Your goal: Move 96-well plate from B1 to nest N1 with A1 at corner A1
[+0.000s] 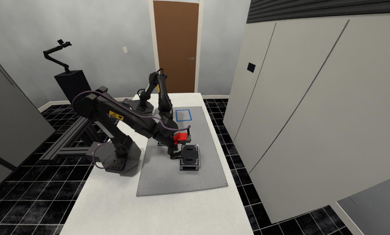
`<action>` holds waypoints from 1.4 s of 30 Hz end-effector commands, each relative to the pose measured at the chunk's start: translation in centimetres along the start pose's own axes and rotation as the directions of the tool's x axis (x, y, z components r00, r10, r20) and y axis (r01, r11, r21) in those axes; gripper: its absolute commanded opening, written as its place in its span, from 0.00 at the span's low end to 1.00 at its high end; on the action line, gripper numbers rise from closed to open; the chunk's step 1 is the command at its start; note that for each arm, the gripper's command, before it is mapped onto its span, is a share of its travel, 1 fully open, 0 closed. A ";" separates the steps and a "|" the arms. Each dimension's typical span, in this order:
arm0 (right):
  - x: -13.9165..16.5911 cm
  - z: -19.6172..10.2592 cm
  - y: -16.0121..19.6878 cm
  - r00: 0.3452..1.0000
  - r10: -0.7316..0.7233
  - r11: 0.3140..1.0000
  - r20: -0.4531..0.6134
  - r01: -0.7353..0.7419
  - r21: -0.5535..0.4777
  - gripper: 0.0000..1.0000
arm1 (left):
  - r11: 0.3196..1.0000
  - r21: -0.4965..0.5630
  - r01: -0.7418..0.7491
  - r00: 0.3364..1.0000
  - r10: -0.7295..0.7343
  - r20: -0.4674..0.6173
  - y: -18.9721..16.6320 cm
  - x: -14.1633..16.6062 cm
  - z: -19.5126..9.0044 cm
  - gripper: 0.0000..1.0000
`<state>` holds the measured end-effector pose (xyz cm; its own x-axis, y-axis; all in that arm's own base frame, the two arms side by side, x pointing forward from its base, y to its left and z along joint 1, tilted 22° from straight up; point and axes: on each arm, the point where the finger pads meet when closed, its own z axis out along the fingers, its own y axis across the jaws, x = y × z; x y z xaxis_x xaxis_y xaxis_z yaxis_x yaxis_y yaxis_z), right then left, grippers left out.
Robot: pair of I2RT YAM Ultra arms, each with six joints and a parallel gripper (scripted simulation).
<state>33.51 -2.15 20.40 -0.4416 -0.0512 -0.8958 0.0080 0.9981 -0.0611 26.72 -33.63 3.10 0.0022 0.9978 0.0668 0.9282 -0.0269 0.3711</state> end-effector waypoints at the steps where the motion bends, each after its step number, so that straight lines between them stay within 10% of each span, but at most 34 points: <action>1: -2.1 -0.8 -0.2 0.998 -0.001 1.000 0.058 0.000 0.005 1.00 | 1.000 -0.004 -0.005 1.000 0.005 0.014 0.0 -0.4 0.7 0.79; 21: -2.1 -0.8 -0.2 0.998 -0.001 1.000 0.058 0.000 0.005 1.00 | 1.000 0.017 -0.011 1.000 0.011 -0.005 -0.6 0.2 4.2 0.79; 27: -2.1 -0.8 -0.2 0.998 -0.001 1.000 0.058 0.000 0.005 1.00 | 1.000 -0.002 -0.002 1.000 0.002 0.008 0.0 -0.2 2.1 0.79; 29: -2.1 -0.8 -0.2 0.998 -0.001 1.000 0.058 0.000 0.005 1.00 | 1.000 -0.002 -0.002 1.000 0.002 0.008 0.0 -0.2 2.1 1.00; 42: -2.1 -0.8 -0.2 0.998 -0.001 1.000 0.058 0.000 0.005 1.00 | 0.999 -0.039 0.014 0.999 -0.012 0.050 0.2 -1.2 -0.1 1.00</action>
<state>33.51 -2.15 20.40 -0.4416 -0.0512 -0.8958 0.0080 0.9981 -0.0611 27.25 -33.76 1.23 0.0021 0.9981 0.0608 0.9263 -0.0248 0.3760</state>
